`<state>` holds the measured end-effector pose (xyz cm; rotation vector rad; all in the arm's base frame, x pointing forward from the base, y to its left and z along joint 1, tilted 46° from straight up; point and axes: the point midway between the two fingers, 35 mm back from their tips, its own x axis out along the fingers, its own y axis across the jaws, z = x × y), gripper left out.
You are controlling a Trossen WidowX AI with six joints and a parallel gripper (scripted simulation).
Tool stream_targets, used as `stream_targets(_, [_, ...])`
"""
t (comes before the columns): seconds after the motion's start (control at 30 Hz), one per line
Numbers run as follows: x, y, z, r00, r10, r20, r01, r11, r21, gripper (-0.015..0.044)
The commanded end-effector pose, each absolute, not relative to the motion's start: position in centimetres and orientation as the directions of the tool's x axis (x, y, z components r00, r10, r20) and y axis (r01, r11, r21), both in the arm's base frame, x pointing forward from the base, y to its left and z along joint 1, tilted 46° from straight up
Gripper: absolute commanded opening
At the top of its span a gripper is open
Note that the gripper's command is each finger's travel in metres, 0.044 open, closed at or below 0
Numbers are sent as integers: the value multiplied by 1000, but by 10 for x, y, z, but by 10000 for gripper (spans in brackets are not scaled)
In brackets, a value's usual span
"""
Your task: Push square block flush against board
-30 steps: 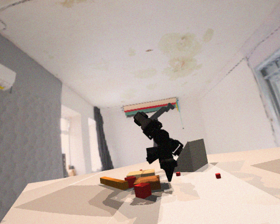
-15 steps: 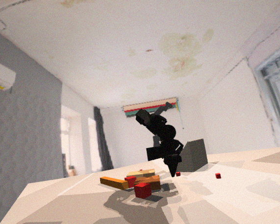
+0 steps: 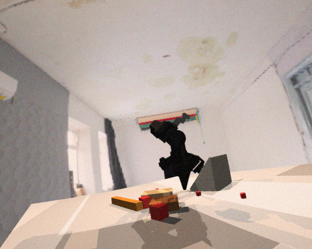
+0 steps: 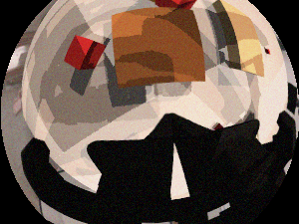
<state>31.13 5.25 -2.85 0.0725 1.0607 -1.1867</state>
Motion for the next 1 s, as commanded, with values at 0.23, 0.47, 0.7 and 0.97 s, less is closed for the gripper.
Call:
stream_targets(0.23, [312,15,-62,-24,-712,-701,780,426,-459,0])
stream_targets(0.47, [317,12,-58,-23,-712,-702,780,426,-458,0])
stream_targets(0.7, [322,8,-54,-23,-712,-702,780,426,-458,0])
stream_targets(0.97, [328,3,-49,-23,-712,-702,780,426,-458,0])
